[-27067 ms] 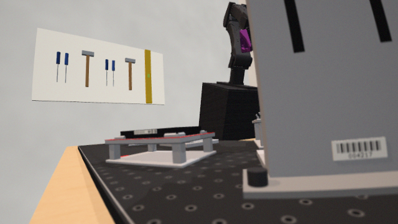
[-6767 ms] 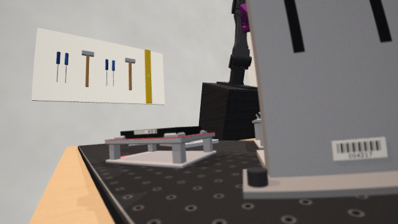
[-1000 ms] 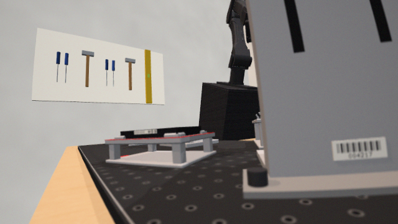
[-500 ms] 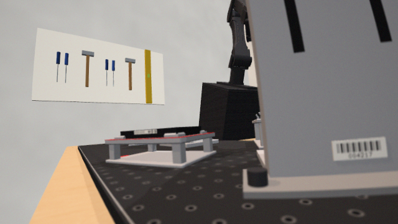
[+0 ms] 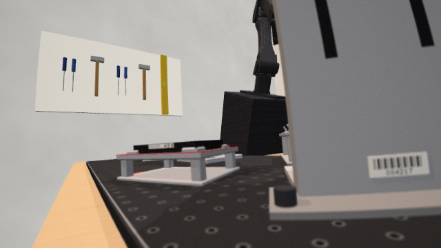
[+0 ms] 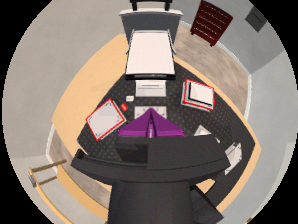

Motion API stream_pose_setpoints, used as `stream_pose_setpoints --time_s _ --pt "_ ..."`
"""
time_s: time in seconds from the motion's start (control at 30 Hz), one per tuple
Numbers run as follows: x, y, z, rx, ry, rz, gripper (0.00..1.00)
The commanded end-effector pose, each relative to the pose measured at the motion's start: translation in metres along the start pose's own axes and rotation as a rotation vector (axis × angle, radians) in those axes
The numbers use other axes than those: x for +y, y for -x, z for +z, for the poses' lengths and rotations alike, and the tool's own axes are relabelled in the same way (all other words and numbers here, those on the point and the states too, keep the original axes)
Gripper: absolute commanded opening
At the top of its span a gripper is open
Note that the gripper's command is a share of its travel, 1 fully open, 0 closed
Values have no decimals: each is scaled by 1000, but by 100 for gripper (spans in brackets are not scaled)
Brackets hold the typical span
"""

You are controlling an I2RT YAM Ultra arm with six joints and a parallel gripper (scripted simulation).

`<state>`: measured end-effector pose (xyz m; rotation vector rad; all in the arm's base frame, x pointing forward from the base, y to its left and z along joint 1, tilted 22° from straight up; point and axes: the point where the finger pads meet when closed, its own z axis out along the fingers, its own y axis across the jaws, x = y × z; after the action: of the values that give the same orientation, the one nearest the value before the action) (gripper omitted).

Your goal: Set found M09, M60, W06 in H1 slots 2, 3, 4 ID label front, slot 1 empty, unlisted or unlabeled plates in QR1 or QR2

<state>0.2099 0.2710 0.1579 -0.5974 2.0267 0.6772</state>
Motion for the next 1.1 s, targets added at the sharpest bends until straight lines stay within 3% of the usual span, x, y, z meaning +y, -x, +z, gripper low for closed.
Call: stream_pose_setpoints --time_s 0.0,1.07 --pt "1 5 -1 -14 4 2 0" --pt "1 19 13 -15 4 1 0"
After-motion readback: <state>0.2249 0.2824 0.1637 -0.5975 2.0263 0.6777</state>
